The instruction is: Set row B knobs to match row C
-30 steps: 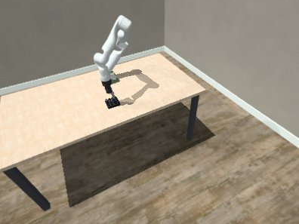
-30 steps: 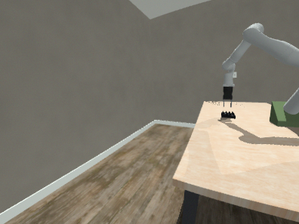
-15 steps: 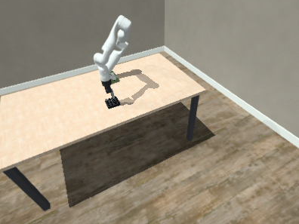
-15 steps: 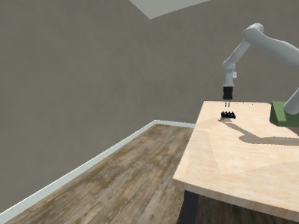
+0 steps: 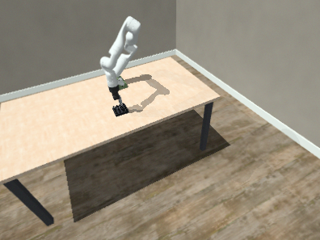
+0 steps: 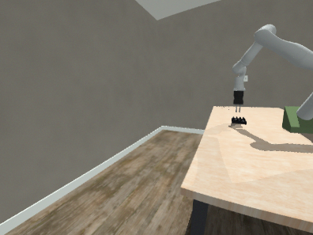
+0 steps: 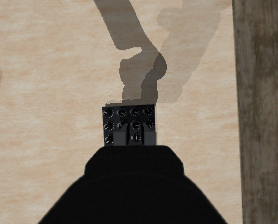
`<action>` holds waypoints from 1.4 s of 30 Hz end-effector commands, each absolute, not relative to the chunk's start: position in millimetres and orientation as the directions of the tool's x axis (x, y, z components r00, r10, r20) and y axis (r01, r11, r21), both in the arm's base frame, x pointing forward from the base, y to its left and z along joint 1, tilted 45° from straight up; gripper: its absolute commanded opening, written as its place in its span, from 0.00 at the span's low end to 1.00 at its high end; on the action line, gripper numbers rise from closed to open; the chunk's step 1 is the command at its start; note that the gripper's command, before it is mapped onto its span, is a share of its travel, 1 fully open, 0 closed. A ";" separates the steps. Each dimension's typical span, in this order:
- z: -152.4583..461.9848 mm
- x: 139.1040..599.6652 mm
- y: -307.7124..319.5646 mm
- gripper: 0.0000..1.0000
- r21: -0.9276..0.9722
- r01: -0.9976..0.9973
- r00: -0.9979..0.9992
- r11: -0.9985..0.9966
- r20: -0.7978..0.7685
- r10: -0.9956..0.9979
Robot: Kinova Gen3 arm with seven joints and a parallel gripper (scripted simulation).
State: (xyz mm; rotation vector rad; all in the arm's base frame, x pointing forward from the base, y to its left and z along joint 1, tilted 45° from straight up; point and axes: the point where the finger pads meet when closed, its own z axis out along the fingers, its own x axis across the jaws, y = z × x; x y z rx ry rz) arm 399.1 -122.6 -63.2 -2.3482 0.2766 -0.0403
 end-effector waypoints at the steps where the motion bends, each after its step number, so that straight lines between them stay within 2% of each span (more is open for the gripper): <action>1: -62.8 399.4 -123.7 0.46 -0.699 -0.187 0.976 -0.691 -0.052 -0.212; 42: -81.7 402.7 -105.1 0.46 -0.700 -0.184 0.977 -0.690 -0.051 -0.208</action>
